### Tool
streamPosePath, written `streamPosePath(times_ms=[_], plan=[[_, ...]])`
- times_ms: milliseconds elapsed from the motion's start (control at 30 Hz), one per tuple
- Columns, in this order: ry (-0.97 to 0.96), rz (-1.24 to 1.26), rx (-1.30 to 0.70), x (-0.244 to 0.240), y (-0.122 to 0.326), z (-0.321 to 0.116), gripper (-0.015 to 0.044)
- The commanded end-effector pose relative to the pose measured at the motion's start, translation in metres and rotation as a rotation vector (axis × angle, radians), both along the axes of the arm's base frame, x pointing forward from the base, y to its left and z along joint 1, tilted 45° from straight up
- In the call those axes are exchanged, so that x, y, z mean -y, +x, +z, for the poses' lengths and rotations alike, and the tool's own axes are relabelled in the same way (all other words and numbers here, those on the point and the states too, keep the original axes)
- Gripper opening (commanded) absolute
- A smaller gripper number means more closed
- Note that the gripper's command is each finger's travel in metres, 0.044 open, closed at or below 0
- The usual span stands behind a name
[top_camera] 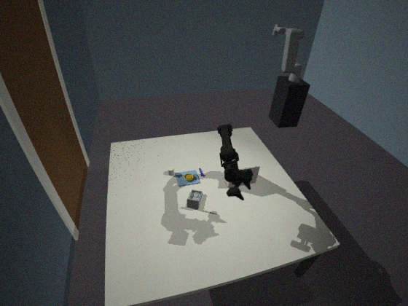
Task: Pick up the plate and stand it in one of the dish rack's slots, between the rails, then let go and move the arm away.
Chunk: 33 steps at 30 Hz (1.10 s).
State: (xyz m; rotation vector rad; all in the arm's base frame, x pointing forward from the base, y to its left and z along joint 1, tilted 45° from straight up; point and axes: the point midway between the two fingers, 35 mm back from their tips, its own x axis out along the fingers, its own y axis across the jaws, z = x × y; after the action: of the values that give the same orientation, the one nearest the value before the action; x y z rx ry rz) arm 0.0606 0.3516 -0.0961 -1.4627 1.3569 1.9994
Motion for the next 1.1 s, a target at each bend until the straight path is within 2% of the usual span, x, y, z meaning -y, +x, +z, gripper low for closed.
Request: streamPosePath(times_ms=[0, 500, 1067], plan=[[-0.041, -0.082, 0.064, 0.007, 0.019, 0.011, 0.0400], [-0.222, -0.468, 0.357, 0.054, 0.101, 0.060, 0.0400], [-0.405, -0.921, 0.692, 0.131, 0.173, 0.120, 0.0400]])
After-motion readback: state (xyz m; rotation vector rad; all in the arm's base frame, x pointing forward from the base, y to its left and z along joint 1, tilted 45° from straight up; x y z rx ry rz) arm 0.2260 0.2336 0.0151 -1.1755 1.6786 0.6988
